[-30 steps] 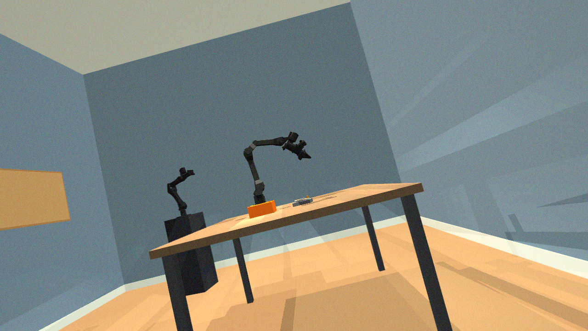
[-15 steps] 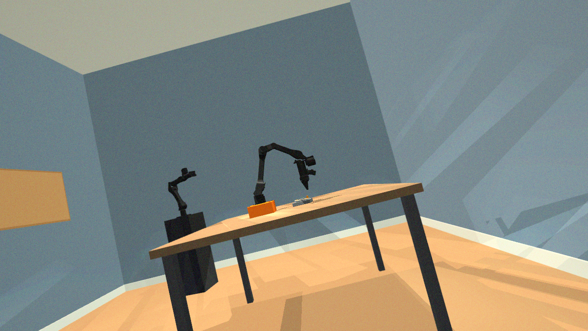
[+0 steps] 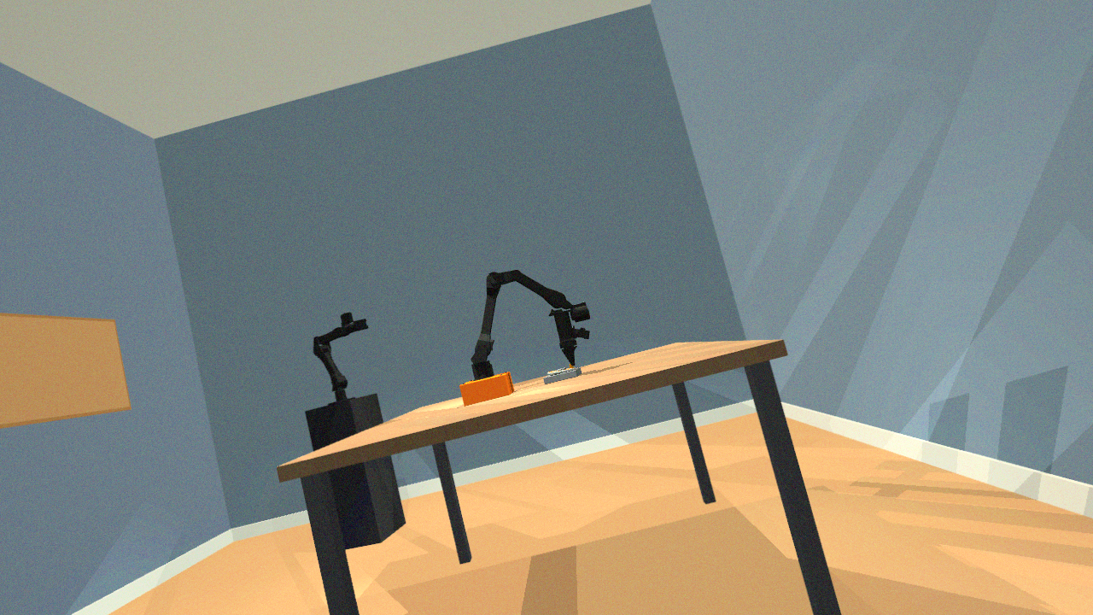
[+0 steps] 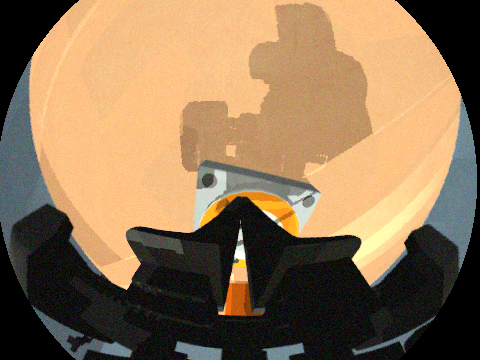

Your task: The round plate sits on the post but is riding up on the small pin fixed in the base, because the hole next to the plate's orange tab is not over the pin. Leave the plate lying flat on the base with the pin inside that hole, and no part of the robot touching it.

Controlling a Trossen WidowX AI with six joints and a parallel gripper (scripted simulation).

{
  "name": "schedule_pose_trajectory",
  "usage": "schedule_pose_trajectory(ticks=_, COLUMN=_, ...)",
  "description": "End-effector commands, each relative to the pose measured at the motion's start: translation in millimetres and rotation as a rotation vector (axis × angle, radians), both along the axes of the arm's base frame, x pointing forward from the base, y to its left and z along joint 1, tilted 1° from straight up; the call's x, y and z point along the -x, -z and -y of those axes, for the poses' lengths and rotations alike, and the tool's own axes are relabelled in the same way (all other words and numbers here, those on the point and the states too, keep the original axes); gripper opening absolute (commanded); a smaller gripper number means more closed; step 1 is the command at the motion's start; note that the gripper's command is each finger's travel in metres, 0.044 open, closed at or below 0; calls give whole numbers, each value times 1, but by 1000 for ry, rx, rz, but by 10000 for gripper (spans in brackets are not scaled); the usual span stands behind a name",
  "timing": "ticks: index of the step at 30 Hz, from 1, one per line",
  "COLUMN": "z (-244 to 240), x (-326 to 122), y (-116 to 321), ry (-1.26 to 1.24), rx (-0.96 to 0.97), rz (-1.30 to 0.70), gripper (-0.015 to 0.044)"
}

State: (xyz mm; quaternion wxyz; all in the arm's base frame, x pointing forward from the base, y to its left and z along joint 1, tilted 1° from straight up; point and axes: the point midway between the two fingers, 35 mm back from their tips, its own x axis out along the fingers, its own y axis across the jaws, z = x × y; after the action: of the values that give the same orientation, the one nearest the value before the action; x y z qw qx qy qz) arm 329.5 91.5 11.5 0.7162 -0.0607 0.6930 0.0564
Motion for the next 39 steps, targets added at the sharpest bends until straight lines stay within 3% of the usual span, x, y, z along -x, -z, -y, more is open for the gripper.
schedule_pose_trajectory(ticks=1, z=-2, x=-1, y=0, ry=-3, rx=0, rz=11, gripper=0)
schedule_pose_trajectory(ticks=39, z=-26, x=24, y=2, ry=-3, rx=-2, rz=9, gripper=0)
